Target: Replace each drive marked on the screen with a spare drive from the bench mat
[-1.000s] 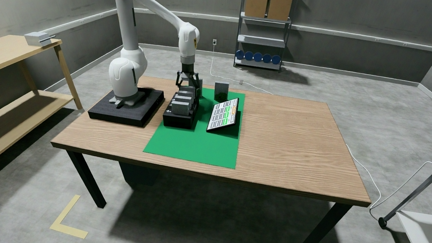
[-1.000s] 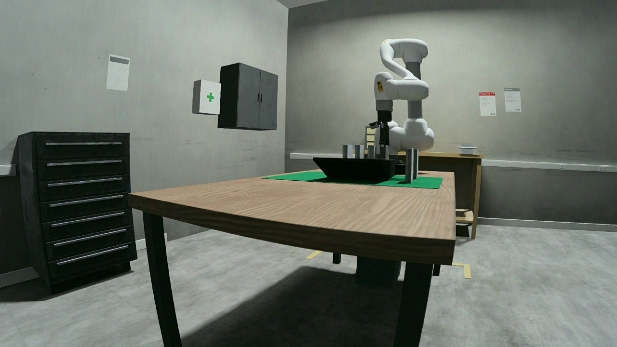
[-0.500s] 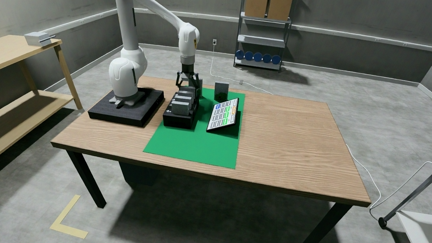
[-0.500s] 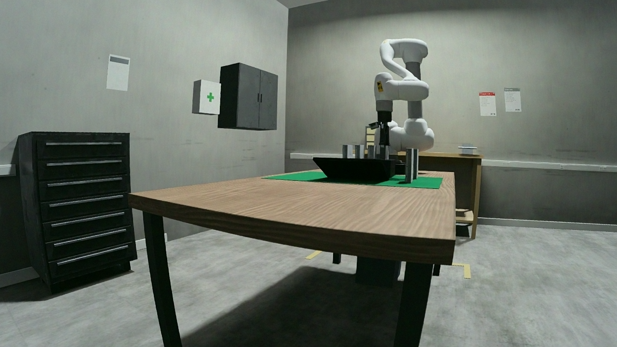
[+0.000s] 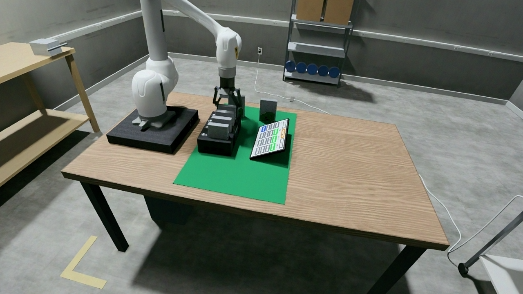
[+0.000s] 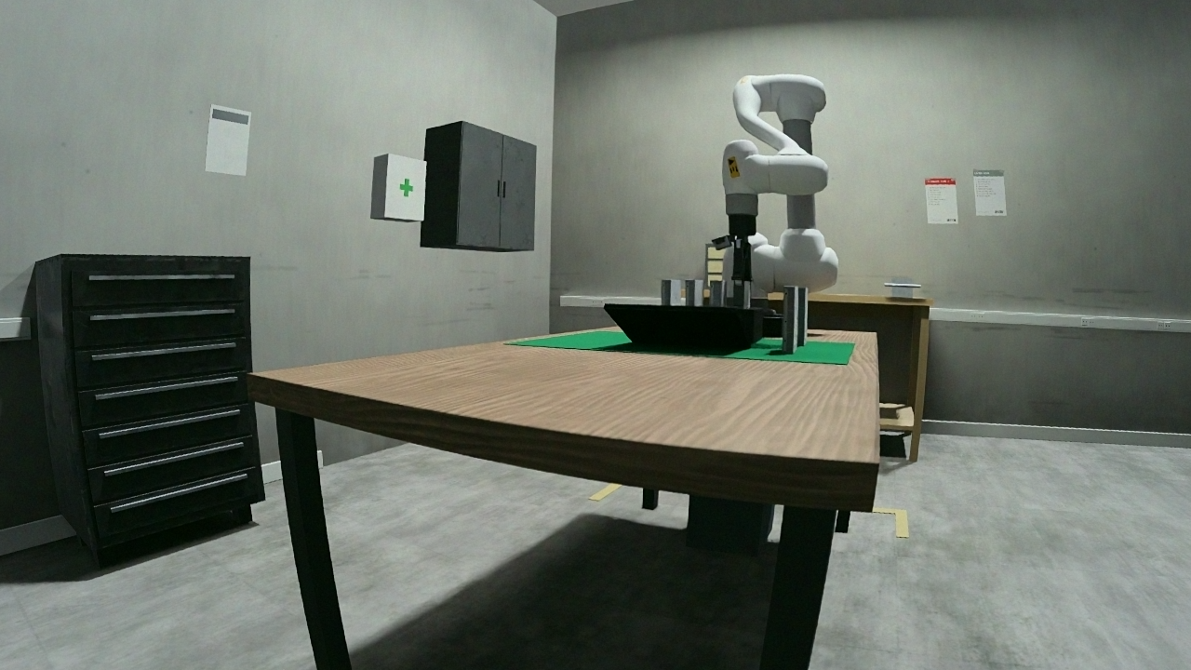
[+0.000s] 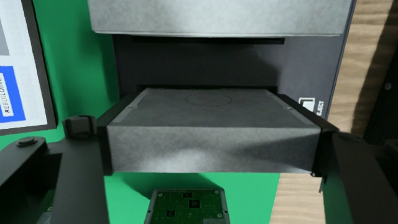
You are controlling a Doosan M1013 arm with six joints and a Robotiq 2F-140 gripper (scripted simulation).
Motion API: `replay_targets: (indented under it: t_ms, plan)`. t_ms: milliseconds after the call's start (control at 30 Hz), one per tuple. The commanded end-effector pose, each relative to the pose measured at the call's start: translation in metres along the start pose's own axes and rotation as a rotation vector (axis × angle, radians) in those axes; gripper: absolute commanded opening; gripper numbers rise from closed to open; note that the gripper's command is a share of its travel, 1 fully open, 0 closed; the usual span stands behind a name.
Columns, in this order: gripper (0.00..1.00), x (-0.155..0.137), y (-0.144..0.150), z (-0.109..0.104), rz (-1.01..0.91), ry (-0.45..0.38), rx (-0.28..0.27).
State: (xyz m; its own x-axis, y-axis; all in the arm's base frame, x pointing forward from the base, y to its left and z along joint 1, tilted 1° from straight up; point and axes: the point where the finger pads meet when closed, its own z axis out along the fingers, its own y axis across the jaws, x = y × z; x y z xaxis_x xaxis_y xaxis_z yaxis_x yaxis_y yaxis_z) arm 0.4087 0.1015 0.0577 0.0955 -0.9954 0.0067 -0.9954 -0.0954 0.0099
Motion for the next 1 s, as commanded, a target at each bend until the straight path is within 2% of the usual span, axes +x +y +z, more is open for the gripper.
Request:
replay_targets:
  t_ms: [0, 33, 967]
  plan:
    - [0.10, -0.0001, -0.0004, -0.0003, 0.000, 0.000, 0.001]
    - [0.89, -0.0001, -0.0004, -0.0003, 0.000, 0.000, 0.001]
    - [0.89, -0.0001, -0.0004, -0.0003, 0.000, 0.000, 0.001]
